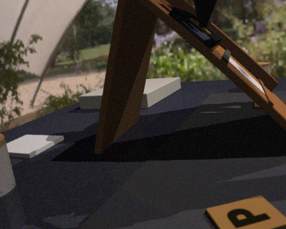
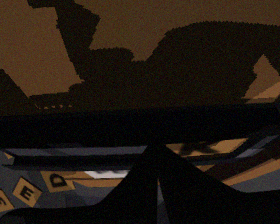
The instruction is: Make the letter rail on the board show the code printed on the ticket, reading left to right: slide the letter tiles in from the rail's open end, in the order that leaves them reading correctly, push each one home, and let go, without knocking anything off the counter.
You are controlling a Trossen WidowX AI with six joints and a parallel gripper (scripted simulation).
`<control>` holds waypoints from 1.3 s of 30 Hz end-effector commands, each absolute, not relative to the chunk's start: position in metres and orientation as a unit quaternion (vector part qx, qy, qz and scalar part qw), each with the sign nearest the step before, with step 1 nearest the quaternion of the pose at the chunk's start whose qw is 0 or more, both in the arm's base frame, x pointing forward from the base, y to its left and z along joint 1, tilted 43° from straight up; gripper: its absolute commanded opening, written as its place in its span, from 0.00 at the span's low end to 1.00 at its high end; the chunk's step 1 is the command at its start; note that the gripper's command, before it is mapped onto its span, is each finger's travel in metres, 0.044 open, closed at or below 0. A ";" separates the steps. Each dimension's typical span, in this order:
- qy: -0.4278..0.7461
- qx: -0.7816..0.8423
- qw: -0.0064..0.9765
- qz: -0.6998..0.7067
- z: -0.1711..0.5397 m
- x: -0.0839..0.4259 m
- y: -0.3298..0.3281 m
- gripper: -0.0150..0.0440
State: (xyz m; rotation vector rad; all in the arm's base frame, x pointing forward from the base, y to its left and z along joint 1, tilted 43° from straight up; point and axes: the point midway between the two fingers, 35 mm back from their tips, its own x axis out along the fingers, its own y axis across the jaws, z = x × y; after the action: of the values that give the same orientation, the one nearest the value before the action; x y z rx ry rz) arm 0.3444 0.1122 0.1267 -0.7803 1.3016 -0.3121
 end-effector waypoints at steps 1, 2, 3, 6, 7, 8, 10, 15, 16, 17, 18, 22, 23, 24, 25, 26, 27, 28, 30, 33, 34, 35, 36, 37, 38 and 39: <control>0.587 -0.355 0.713 -0.143 0.129 0.340 0.114 0.25; 0.587 -0.355 0.713 -0.143 0.130 0.339 0.114 0.25; 0.587 -0.355 0.713 -0.143 0.131 0.337 0.115 0.25; 0.587 -0.355 0.713 -0.143 0.133 0.334 0.116 0.25; 0.587 -0.355 0.713 -0.143 0.133 0.334 0.116 0.25; 0.587 -0.355 0.713 -0.143 0.134 0.333 0.116 0.25; 0.587 -0.355 0.713 -0.143 0.135 0.331 0.117 0.25; 0.587 -0.355 0.713 -0.143 0.138 0.327 0.118 0.25; 0.587 -0.355 0.713 -0.143 0.139 0.325 0.119 0.25; 0.588 -0.355 0.713 -0.143 0.139 0.325 0.119 0.25; 0.588 -0.355 0.713 -0.143 0.140 0.323 0.120 0.25; 0.588 -0.355 0.713 -0.143 0.142 0.320 0.120 0.25; 0.588 -0.355 0.713 -0.143 0.142 0.320 0.120 0.25; 0.588 -0.355 0.713 -0.143 0.142 0.320 0.120 0.25; 0.588 -0.355 0.713 -0.143 0.141 0.320 0.121 0.25; 0.587 -0.362 0.711 -0.136 0.142 0.322 0.121 0.30; 0.587 -0.378 0.706 -0.117 0.145 0.319 0.124 0.34; 0.585 -0.404 0.698 -0.086 0.150 0.316 0.128 0.39; 0.575 -0.467 0.672 -0.010 0.163 0.306 0.140 0.48; 0.543 -0.557 0.620 0.100 0.181 0.289 0.155 0.61; 0.528 -0.586 0.600 0.135 0.187 0.283 0.159 0.65; 0.510 -0.614 0.578 0.169 0.193 0.277 0.164 0.70; 0.491 -0.641 0.554 0.201 0.199 0.271 0.168 0.74; 0.469 -0.667 0.529 0.233 0.204 0.265 0.171 0.79; 0.446 -0.692 0.503 0.263 0.210 0.258 0.175 0.83; 0.421 -0.716 0.475 0.291 0.216 0.252 0.178 0.88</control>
State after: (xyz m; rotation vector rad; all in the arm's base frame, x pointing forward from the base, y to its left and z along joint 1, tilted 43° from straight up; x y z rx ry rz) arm 0.2923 0.1532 0.1799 -1.2570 1.2502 0.2008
